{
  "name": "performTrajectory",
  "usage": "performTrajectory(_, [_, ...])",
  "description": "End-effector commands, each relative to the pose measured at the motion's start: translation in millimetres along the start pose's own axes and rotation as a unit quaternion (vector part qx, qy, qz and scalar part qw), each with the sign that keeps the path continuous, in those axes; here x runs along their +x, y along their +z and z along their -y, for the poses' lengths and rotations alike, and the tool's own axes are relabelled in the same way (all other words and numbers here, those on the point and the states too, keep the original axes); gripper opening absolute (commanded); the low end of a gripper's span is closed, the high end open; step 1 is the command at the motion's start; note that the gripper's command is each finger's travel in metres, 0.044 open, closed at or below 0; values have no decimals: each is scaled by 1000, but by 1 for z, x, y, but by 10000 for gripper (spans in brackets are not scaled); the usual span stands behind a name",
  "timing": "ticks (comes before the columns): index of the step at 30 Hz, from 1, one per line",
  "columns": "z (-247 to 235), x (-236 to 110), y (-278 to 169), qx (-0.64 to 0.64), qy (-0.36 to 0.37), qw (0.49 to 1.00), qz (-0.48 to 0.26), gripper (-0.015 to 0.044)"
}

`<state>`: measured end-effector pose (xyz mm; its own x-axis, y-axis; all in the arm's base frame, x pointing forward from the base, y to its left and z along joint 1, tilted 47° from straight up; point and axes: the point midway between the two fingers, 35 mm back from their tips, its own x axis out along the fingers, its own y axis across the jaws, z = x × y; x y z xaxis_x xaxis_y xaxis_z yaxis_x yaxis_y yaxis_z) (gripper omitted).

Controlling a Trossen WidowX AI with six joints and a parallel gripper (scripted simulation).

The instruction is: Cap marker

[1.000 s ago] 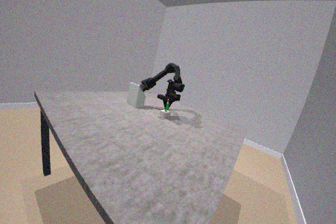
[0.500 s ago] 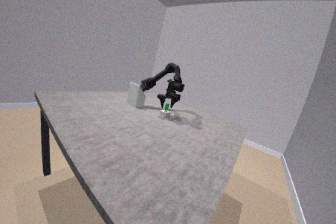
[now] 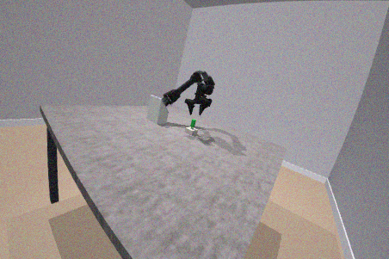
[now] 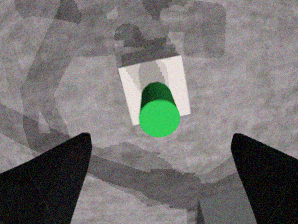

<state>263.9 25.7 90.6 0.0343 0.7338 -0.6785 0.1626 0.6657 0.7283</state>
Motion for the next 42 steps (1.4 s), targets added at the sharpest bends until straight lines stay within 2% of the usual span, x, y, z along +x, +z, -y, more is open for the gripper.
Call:
performTrajectory(1, [0,3,-2,-104,0,995,-2,309])
performTrajectory(13, [0,4,-2,-112,0,994,-2,0])
performTrajectory(26, [0,5,-2,-112,0,994,-2,0])
performTrajectory(42, [-1,25,-2,-112,0,994,-2,0])
